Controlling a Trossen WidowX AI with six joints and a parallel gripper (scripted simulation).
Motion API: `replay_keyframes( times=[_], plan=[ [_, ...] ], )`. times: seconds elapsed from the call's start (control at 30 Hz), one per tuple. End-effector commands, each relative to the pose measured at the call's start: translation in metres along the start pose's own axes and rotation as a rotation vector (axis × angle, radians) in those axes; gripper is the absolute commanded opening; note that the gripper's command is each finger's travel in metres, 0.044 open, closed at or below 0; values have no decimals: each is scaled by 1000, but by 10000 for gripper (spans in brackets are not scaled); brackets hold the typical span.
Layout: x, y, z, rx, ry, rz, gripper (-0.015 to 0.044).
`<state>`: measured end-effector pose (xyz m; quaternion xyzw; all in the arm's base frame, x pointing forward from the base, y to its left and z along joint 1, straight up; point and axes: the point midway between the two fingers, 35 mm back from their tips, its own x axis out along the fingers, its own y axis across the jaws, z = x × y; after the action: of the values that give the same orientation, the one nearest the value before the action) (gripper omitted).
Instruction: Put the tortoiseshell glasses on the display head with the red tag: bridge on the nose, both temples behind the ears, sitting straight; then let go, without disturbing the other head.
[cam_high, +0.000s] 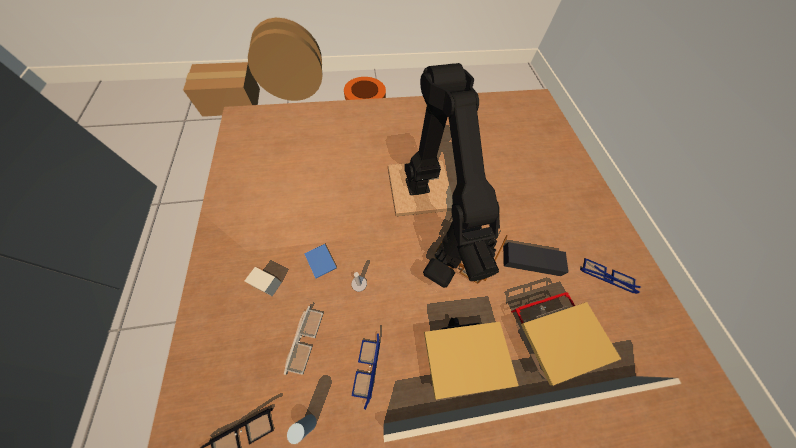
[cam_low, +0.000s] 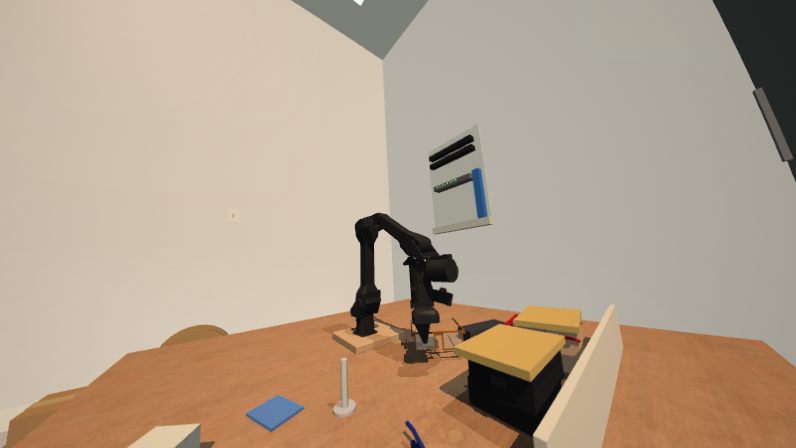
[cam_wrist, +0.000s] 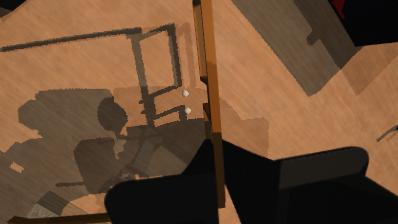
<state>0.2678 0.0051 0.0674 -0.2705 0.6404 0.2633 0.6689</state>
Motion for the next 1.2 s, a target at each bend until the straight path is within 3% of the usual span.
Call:
replay_keyframes(
  times=[0.0,0.93,1.07,1.17],
  plan=[
    [5,2,-2,6,6,3,0],
    [25,4,-5,6,6,4,0],
    [22,3,-3,0,1,1,105],
    [22,3,-3,0,1,1,107]
  ],
)
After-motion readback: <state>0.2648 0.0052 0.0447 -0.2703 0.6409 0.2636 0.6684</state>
